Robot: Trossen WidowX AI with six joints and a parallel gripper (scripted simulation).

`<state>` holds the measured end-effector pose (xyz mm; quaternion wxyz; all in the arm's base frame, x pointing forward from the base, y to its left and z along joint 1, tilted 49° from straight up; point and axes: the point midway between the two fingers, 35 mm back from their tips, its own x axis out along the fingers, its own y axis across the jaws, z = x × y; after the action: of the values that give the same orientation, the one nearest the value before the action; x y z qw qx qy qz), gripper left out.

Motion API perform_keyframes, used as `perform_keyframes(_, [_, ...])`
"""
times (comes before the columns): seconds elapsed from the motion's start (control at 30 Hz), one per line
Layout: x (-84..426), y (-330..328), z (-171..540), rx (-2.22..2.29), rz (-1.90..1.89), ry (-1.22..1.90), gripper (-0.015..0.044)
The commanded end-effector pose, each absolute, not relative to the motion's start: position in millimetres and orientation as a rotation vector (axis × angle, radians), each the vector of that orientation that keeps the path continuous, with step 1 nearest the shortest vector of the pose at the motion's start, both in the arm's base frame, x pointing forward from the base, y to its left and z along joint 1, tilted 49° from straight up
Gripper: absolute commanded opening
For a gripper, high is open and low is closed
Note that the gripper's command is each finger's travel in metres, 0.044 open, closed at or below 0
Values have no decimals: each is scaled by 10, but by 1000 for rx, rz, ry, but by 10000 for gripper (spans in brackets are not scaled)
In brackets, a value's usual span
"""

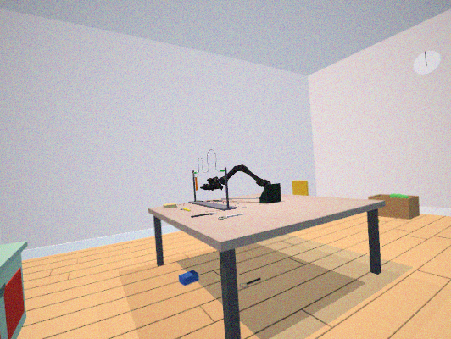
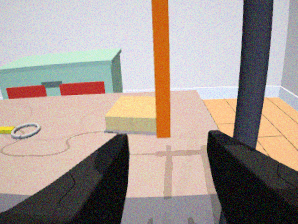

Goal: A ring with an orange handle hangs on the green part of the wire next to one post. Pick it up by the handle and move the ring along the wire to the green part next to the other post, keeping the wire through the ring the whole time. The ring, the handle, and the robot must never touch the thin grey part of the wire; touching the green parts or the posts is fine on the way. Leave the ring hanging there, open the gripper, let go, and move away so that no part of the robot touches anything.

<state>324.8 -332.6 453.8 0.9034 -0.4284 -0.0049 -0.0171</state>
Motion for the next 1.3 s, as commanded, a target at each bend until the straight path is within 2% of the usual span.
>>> perform_keyframes(0.0, [3316, -3321, 4556, -885, -35, -12, 160])
perform_keyframes(1.27, [3911, -3340, 4576, -882, -37, -16, 160])
